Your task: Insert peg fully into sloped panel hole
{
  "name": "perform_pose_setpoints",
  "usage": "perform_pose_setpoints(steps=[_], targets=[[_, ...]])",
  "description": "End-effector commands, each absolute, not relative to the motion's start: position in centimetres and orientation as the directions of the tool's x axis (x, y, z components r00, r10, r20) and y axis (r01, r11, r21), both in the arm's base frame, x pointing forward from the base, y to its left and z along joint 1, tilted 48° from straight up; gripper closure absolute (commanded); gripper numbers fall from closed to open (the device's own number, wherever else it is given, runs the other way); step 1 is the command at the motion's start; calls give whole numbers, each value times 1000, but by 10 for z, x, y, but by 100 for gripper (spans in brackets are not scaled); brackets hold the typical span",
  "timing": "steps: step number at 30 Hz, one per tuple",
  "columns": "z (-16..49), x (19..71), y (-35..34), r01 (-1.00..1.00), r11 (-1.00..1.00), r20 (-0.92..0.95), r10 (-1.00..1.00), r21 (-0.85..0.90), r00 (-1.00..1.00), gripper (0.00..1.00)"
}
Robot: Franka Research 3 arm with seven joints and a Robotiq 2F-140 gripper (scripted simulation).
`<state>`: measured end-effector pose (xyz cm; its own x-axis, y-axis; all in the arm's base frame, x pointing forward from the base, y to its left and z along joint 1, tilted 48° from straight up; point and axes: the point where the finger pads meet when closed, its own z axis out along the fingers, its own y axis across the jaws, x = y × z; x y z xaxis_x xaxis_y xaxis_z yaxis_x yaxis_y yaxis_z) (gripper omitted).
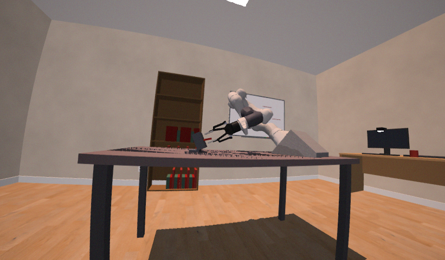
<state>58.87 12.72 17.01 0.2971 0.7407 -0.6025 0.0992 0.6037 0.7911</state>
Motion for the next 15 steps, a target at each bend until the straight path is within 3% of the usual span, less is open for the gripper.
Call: perform_pose_setpoints(steps=[1,15], targets=[[170,589,127,99,604,-602,741,791,297,59],[168,571,135,98,598,-597,746,796,297,38]])
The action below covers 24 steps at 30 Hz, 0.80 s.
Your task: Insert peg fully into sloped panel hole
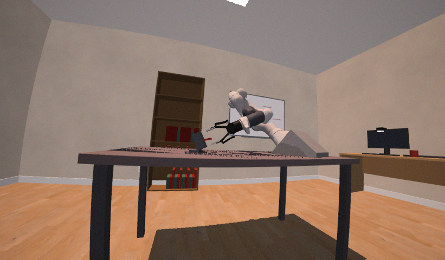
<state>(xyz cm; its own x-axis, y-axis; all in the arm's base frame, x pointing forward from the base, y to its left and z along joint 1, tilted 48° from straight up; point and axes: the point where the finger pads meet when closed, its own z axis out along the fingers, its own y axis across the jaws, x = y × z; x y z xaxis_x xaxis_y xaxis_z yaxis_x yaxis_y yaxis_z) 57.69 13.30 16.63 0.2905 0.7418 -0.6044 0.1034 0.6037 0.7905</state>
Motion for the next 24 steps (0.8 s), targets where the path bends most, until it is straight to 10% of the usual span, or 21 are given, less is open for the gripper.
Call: perform_pose_setpoints(steps=[1,24], targets=[[168,568,136,99,597,-596,746,796,297,36],[159,505,155,102,605,-605,741,790,292,0]])
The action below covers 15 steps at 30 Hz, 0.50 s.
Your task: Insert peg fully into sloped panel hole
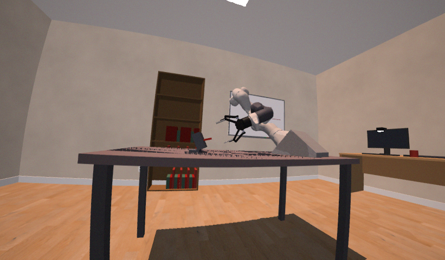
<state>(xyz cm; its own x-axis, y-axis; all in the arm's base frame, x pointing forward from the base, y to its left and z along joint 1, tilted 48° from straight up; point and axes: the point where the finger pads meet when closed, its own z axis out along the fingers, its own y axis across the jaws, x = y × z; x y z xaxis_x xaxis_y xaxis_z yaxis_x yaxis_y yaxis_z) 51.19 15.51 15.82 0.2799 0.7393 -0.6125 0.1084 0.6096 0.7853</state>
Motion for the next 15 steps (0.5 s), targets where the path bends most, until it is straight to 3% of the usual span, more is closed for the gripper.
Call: perform_pose_setpoints(steps=[1,15], targets=[[158,502,157,102,605,-605,740,789,292,0],[157,500,158,105,608,-609,738,787,291,0]])
